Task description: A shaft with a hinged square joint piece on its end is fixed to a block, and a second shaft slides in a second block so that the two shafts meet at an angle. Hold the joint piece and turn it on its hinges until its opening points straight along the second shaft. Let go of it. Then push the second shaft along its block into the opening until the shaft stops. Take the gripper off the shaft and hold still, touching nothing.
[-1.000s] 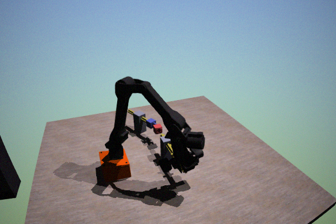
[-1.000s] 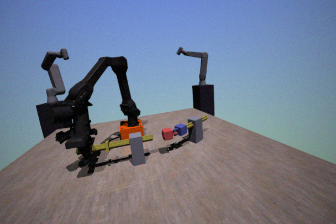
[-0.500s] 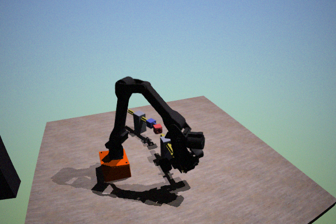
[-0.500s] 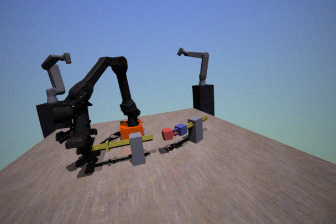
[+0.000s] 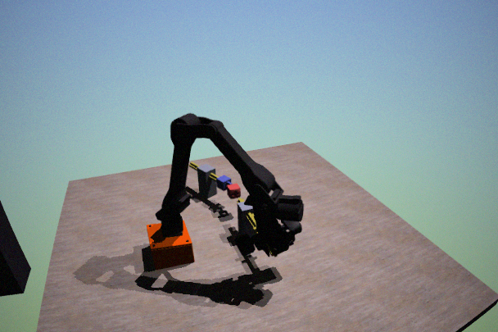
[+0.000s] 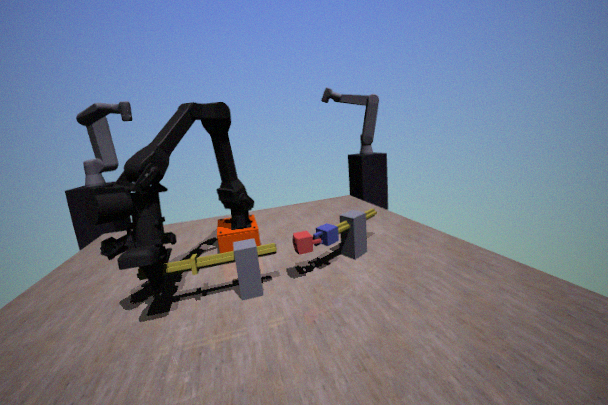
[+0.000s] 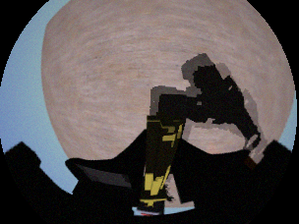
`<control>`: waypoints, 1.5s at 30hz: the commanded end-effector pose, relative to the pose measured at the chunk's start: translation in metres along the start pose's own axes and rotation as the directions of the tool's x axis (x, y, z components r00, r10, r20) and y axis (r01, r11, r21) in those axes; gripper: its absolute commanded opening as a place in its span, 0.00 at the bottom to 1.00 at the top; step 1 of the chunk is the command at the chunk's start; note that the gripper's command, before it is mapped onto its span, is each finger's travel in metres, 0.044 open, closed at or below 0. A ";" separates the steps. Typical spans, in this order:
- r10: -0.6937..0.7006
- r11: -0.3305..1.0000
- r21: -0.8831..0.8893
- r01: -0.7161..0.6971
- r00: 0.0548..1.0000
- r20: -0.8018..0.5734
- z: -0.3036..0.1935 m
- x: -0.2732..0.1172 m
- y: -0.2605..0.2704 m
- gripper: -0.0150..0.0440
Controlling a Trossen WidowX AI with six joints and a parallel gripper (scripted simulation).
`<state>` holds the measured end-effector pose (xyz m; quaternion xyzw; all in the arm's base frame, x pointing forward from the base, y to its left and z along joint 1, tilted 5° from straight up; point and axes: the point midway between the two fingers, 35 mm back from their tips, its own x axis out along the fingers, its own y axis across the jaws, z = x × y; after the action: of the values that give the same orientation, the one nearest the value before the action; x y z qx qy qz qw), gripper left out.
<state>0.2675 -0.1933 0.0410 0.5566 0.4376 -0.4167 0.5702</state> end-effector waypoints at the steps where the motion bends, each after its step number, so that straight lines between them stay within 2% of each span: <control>1: 0.000 1.000 0.000 0.000 1.000 0.000 0.000 0.000 0.000 0.37; 5: 0.000 1.000 0.000 0.000 1.000 0.000 0.000 0.000 0.000 0.37; 12: 0.000 1.000 0.000 0.000 1.000 0.000 0.000 0.000 0.000 0.29; 13: 0.000 1.000 0.000 0.000 1.000 0.000 0.000 0.000 0.000 0.25; 29: -0.129 0.992 0.006 0.129 0.992 -0.006 -0.018 0.001 0.000 0.25; 45: -0.163 0.987 0.006 0.163 0.987 -0.006 -0.042 0.001 0.001 0.25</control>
<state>0.2669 -0.1567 0.0412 0.5212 0.4816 -0.4601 0.5336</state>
